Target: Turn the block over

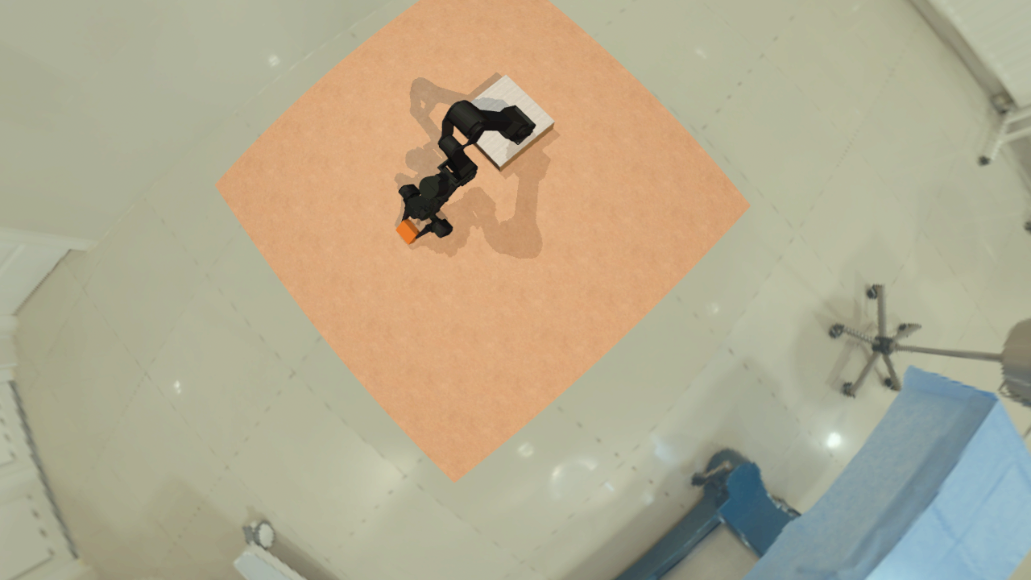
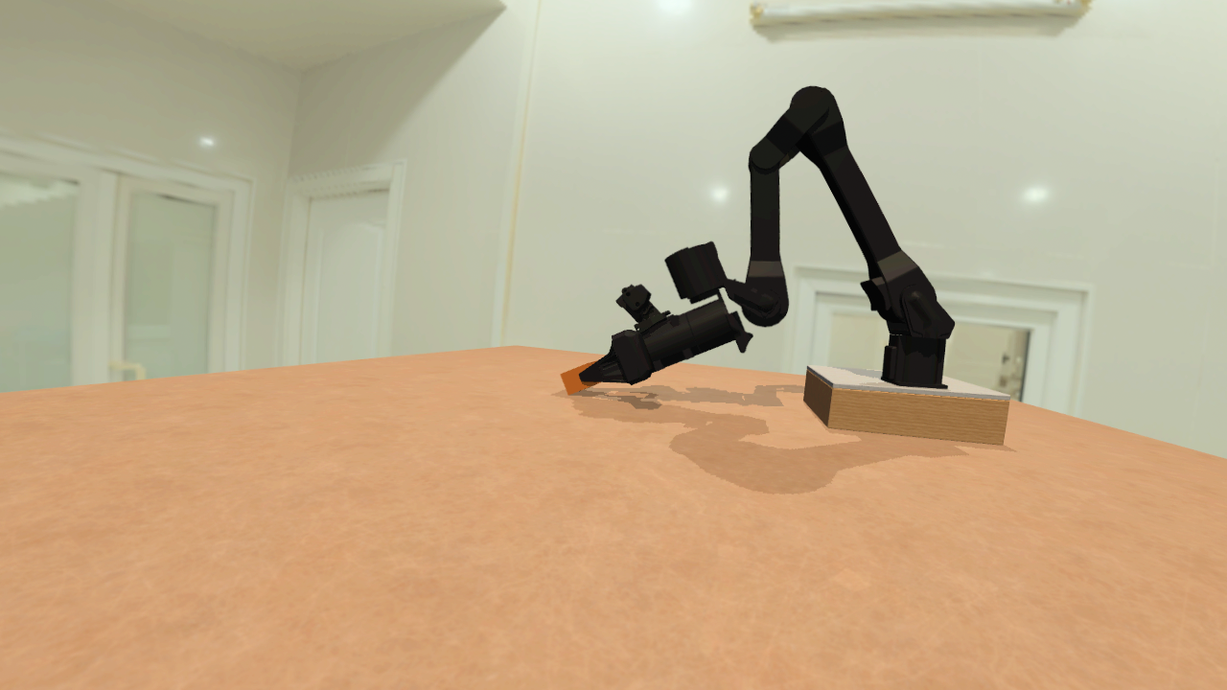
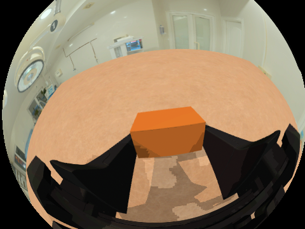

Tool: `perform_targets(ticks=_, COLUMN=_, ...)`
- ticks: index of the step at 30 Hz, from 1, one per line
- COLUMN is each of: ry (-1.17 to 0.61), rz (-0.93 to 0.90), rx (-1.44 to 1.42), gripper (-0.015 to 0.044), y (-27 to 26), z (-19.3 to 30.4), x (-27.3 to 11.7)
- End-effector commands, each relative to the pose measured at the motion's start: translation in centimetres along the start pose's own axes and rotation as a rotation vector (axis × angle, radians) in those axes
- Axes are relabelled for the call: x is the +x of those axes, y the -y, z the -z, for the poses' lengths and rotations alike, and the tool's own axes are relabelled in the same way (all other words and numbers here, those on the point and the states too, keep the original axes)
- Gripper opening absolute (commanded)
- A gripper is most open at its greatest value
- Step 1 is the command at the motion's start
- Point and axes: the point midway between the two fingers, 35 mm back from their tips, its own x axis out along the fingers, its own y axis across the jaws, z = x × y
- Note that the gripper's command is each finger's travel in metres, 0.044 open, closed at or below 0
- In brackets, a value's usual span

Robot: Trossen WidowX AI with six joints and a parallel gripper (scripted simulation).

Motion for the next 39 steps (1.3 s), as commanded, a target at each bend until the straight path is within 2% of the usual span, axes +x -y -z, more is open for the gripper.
perform_targets(ticks=1, ry=0.032, rz=0.006, rx=0.004, gripper=0.0000, y=0.08, z=0.34, x=-0.67)
perform_targets(ticks=19, ry=0.056, rz=0.006, rx=0.004, gripper=0.0000, y=0.08, z=0.05, x=-0.89)
perform_targets(ticks=35, ry=0.056, rz=0.006, rx=0.004, gripper=0.0420, y=0.08, z=0.05, x=-0.89)
perform_targets(ticks=36, ry=0.056, rz=0.006, rx=0.004, gripper=0.0440, y=0.08, z=0.05, x=-0.89)
perform_targets(ticks=39, ry=0.056, rz=0.006, rx=0.004, gripper=0.0440, y=0.08, z=0.05, x=-0.89)
